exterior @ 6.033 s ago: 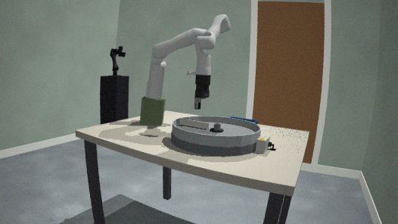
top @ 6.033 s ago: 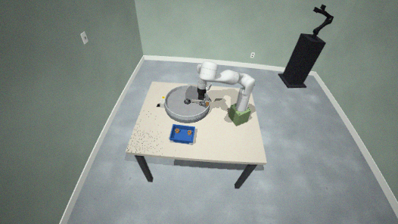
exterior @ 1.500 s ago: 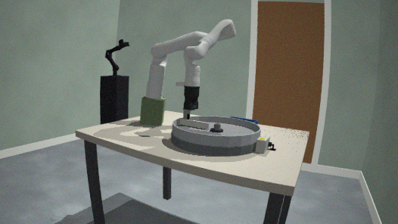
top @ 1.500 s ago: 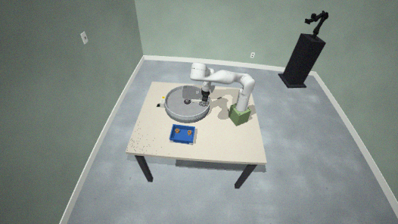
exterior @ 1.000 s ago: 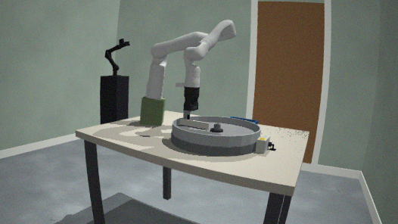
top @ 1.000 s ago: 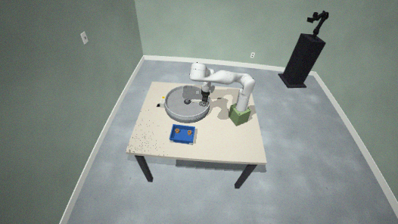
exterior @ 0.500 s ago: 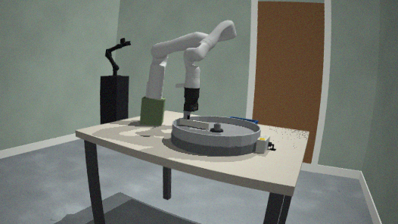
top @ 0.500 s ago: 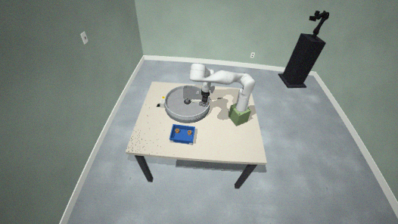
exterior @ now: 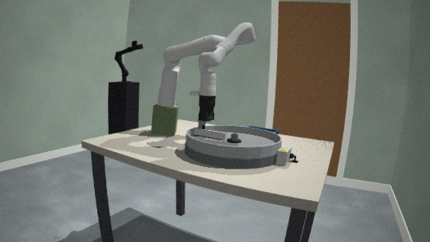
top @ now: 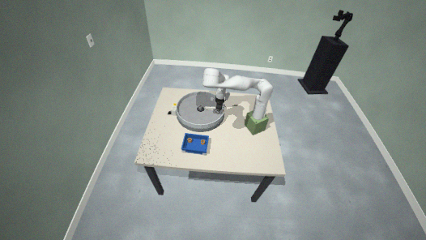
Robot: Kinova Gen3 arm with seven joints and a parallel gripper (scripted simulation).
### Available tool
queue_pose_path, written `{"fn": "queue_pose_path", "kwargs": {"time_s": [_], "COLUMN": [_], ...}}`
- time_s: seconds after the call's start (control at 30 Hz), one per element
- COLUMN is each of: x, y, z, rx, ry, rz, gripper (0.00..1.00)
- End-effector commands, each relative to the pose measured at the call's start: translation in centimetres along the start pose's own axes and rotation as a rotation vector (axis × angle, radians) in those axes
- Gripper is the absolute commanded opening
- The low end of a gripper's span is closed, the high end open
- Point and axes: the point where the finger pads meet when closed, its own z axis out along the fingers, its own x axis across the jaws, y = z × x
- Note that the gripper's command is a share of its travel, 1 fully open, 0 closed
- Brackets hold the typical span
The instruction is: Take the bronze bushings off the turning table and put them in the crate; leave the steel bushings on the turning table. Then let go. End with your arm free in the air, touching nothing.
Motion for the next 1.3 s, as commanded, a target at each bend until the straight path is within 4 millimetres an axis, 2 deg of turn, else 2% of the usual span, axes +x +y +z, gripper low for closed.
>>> {"fn": "queue_pose_path", "kwargs": {"time_s": [0.0,0.4,0.43,1.27], "x": [-0.05,-0.05,-0.04,-0.01], "y": [-0.06,-0.06,-0.06,-0.08], "z": [0.23,0.23,0.23,0.23], "rx": [0.002,0.002,0.002,0.002], "ry": [-0.001,-0.001,-0.001,0.000], "rz": [0.001,0.001,0.000,0.000], "gripper": [0.40,0.40,0.00,0.00]}}
